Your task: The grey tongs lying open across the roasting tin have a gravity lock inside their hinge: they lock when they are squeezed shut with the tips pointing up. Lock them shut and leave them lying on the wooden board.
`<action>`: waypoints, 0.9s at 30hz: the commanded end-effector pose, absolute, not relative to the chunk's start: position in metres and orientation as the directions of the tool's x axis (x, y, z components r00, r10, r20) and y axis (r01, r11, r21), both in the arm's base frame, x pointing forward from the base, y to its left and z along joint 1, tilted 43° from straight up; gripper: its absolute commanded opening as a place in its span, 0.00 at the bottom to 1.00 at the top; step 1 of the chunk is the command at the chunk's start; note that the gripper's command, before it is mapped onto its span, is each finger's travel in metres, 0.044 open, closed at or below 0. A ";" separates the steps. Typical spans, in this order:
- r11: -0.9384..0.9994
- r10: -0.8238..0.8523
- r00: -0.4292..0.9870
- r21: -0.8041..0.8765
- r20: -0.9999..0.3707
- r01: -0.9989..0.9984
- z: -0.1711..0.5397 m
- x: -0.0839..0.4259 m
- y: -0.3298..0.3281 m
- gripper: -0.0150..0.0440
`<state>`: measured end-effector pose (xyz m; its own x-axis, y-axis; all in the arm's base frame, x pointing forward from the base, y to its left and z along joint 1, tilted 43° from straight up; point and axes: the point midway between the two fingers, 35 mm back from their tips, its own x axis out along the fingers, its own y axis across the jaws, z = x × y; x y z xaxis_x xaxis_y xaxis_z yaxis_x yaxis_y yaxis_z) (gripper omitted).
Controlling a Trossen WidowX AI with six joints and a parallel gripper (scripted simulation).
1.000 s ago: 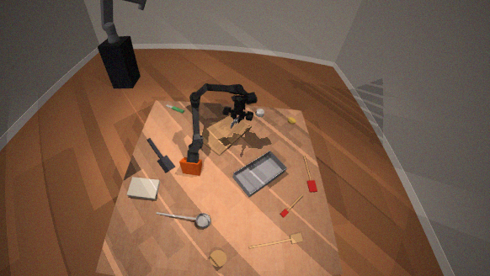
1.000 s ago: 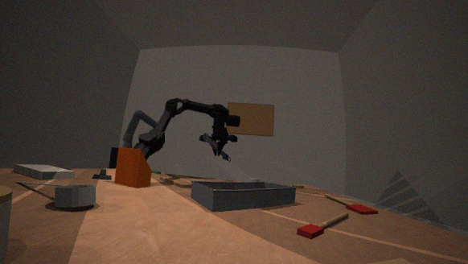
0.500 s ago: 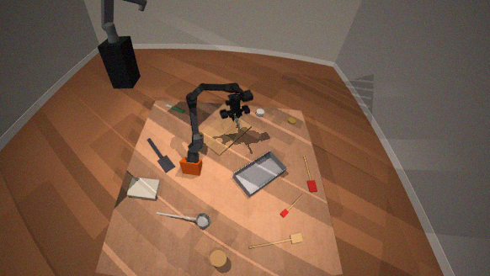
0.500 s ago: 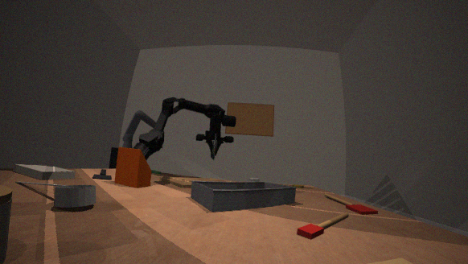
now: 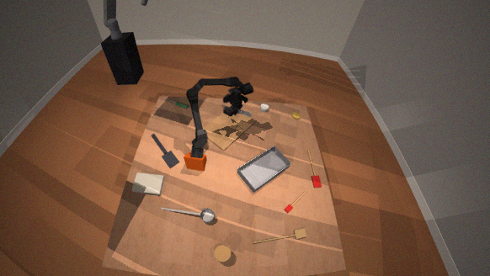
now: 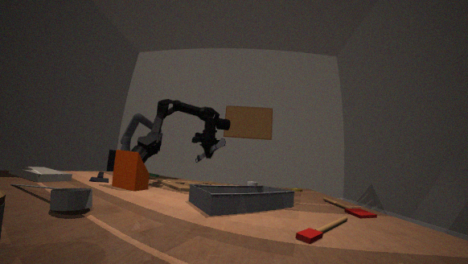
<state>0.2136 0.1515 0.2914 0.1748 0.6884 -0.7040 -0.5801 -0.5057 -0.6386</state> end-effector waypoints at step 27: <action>-0.636 0.721 0.184 -0.533 -0.668 0.558 0.304 0.171 0.165 0.00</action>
